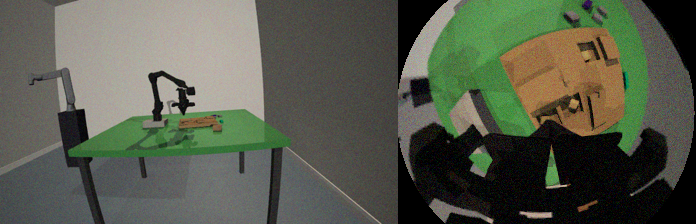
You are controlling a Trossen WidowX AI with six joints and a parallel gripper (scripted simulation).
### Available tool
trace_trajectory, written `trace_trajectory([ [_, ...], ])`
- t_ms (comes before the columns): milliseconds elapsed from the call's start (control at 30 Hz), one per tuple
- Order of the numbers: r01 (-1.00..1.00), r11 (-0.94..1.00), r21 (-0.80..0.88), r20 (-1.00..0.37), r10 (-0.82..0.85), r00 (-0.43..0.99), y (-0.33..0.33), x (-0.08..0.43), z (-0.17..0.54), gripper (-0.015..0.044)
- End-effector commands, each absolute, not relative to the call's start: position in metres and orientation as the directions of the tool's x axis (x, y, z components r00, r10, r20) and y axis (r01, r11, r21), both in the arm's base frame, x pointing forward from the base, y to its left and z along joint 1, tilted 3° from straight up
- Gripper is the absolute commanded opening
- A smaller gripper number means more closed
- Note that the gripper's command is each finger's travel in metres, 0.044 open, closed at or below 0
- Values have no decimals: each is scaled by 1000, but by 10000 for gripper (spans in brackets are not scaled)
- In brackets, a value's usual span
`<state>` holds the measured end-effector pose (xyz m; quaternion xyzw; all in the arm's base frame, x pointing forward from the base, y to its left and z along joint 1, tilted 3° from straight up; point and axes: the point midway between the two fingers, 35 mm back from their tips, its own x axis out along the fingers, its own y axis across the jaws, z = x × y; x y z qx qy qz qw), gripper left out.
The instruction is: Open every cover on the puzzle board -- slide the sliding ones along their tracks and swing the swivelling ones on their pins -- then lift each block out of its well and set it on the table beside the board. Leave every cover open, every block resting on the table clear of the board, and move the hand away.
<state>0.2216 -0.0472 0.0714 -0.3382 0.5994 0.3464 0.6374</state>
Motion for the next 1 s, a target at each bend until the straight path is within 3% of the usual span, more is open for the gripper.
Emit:
trace_trajectory([
  [0,-485,875,11,-999,35,41,-61,240,77,0],
  [200,124,992,38,-998,32,45,-81,262,81,0],
  [400,626,778,53,-998,30,48,-100,280,83,0],
  [667,930,363,57,-998,27,51,-120,296,84,0],
  [867,999,-14,52,-998,25,52,-133,306,83,0],
  [967,996,-75,50,-998,25,52,-135,307,83,0],
])
